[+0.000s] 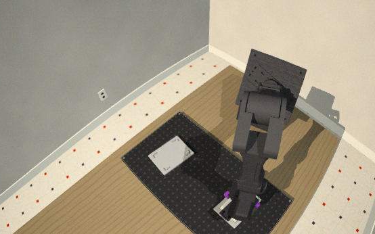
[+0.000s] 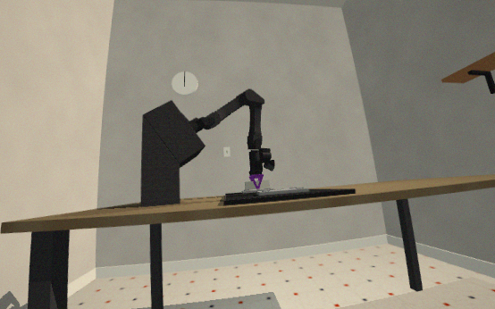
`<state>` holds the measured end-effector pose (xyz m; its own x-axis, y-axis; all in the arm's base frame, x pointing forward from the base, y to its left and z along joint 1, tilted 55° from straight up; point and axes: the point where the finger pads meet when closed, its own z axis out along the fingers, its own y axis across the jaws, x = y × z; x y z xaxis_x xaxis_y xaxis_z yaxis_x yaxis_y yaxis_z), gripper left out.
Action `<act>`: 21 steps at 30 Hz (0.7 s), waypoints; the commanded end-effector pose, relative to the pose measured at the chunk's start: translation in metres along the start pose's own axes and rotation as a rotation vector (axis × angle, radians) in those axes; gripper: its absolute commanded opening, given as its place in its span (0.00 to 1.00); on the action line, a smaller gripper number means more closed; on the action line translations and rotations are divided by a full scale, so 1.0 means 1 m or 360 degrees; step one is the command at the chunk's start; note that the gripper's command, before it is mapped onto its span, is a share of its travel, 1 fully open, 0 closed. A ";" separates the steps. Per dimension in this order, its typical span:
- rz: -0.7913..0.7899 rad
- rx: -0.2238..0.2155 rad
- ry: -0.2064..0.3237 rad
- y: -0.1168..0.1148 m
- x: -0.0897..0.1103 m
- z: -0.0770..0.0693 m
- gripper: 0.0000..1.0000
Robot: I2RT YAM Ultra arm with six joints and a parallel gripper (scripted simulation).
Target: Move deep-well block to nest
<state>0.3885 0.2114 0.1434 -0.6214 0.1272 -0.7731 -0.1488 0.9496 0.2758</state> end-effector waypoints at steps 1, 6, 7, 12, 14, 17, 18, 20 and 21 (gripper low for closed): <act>0.0000 -0.0009 -0.0014 0.002 -0.003 -0.002 0.00; 0.0000 -0.0009 -0.0014 0.002 -0.003 -0.001 0.00; 0.0000 -0.0009 -0.0014 0.002 -0.003 -0.001 0.00; 0.0000 -0.0009 -0.0014 0.002 -0.003 0.000 0.00; 0.0000 -0.0009 -0.0014 0.002 -0.003 0.000 0.00; 0.0000 -0.0009 -0.0014 0.002 -0.003 0.001 1.00; 0.0000 -0.0009 -0.0014 0.002 -0.003 0.001 1.00; 0.0000 -0.0009 -0.0014 0.002 -0.003 0.001 1.00; 0.0000 -0.0009 -0.0014 0.002 -0.003 0.001 1.00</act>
<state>0.3904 0.2122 0.1422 -0.6213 0.1269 -0.7732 -0.1493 0.9495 0.2758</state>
